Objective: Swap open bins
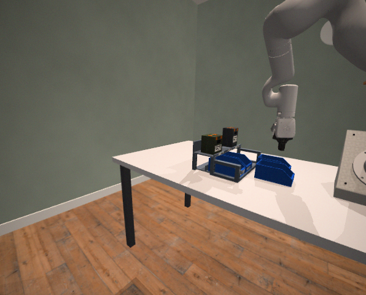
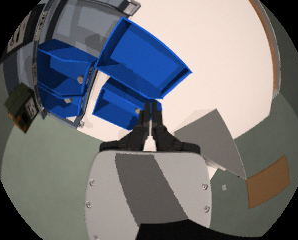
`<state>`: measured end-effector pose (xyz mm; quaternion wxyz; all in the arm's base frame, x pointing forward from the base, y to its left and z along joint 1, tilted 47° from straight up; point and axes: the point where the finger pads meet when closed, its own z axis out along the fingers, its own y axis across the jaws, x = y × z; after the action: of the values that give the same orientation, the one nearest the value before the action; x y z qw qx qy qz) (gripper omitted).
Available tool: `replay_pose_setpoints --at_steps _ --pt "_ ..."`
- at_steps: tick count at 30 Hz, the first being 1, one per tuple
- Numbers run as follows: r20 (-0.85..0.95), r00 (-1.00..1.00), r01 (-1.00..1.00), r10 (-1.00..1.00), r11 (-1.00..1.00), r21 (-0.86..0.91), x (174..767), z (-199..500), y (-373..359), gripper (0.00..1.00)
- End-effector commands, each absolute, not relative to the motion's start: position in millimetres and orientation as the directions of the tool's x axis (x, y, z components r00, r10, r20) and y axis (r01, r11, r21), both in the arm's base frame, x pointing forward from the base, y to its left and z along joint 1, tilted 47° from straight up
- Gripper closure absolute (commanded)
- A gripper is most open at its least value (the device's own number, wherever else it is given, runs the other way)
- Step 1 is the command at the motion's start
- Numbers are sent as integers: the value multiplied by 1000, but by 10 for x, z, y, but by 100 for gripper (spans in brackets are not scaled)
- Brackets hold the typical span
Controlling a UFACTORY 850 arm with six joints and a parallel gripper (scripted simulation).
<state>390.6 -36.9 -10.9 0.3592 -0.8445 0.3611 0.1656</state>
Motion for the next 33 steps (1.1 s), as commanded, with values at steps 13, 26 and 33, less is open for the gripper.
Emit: replay_pose_setpoints --at_steps 13,26,33 --pt "-31 999 -34 -17 -688 -725 4209 214 -355 74" --pt "65 996 88 59 -681 -727 4209 214 -355 74" --pt "65 996 88 59 -681 -727 4209 214 -355 74"
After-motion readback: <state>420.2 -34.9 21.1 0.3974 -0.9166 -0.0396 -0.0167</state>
